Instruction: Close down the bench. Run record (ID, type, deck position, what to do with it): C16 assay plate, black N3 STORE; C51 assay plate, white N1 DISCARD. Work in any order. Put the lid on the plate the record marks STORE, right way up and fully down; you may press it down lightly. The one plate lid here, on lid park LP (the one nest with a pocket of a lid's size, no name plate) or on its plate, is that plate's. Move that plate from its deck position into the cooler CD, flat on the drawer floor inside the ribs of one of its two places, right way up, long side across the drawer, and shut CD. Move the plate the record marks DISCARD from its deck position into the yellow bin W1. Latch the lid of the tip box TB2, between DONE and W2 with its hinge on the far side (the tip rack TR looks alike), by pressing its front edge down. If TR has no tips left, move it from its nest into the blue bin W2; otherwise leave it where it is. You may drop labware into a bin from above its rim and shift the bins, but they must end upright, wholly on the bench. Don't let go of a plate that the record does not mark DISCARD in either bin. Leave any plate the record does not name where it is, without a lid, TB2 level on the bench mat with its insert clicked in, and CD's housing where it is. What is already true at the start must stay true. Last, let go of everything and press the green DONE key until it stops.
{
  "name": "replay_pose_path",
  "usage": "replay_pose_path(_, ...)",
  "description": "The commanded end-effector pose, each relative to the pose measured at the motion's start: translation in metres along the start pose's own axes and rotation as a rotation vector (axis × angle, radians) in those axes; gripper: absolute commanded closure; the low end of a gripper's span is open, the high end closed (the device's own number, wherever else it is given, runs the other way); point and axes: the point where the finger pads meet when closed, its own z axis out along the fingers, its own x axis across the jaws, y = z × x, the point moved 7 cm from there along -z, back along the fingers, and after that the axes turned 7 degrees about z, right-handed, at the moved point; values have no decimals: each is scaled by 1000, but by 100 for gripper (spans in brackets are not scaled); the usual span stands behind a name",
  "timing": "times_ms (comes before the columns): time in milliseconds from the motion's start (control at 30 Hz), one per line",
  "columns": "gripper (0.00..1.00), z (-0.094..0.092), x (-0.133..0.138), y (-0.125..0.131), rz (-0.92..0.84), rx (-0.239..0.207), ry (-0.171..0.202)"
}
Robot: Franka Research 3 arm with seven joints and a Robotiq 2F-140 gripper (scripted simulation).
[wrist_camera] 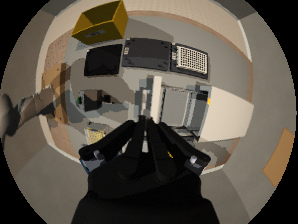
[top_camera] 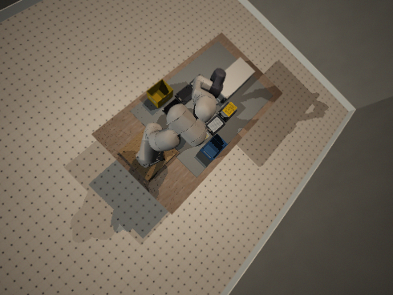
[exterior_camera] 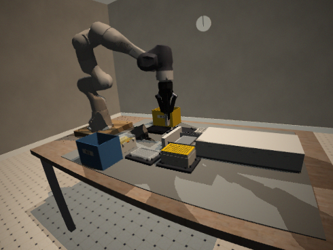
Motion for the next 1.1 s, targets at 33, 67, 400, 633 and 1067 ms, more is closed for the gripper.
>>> replay_pose_path(33, 100, -1, -4, -2, 5, 13, 20)
replay_pose_path(67, 100, 0, -7, -1, 5, 13, 20)
replay_pose_path(400, 100, 10, -46, 3, 5, 13, 20)
replay_pose_path(633, 100, 13, -56, 4, 5, 13, 20)
replay_pose_path(1067, 100, 21, -56, 4, 5, 13, 20)
